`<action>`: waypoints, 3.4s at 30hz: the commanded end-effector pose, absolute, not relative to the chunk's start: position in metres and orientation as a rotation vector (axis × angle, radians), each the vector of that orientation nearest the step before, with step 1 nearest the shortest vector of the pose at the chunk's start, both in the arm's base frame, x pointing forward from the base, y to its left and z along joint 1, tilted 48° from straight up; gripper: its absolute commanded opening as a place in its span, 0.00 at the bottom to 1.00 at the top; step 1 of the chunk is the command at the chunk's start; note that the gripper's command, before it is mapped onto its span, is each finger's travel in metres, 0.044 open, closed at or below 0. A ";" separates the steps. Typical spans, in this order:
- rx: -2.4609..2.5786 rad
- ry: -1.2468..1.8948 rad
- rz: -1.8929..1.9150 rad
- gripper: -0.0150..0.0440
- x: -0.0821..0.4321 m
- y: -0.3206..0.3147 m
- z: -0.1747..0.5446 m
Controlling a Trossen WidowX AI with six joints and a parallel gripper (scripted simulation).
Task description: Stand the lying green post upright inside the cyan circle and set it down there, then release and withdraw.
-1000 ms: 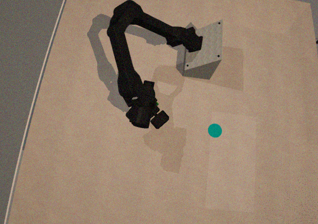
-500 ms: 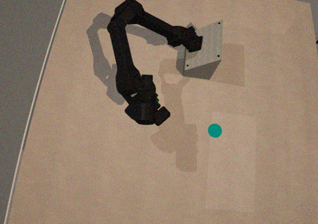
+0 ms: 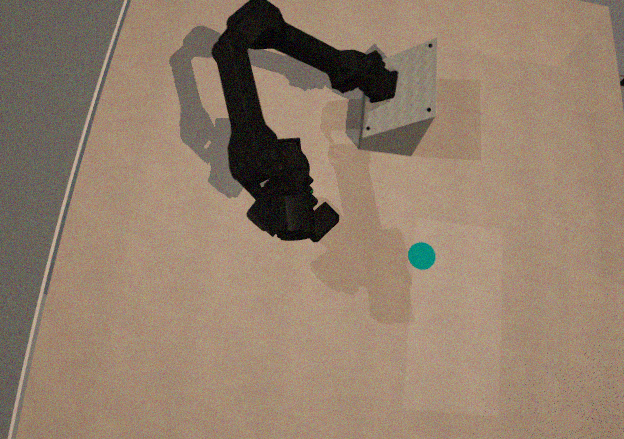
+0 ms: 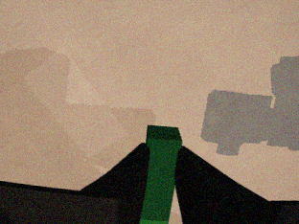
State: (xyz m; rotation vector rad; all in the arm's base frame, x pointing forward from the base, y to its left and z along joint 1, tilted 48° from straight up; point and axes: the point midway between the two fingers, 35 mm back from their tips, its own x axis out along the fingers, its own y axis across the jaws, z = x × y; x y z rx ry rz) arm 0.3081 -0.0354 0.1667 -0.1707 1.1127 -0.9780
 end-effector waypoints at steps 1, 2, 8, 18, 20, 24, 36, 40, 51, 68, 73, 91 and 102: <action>-0.226 1.148 -0.931 0.29 0.314 -0.026 0.162; -0.241 1.159 -0.919 0.29 0.315 -0.024 0.160; -0.333 1.217 -0.844 0.29 0.323 -0.010 0.150; -0.488 1.307 -0.715 0.29 0.333 0.014 0.132; -0.519 1.324 -0.688 0.29 0.335 0.019 0.129; -0.581 1.356 -0.635 0.29 0.338 0.028 0.121; -0.768 1.444 -0.470 0.29 0.345 0.057 0.097; -0.830 1.470 -0.413 0.29 0.346 0.067 0.088; -1.002 1.535 -0.254 0.29 0.347 0.094 0.064; -1.266 1.613 0.000 0.29 0.342 0.134 0.024; -1.343 1.630 0.078 0.29 0.338 0.145 0.012; -1.607 1.675 0.352 0.29 0.322 0.180 -0.031; -1.557 1.680 0.396 0.29 0.321 0.177 -0.036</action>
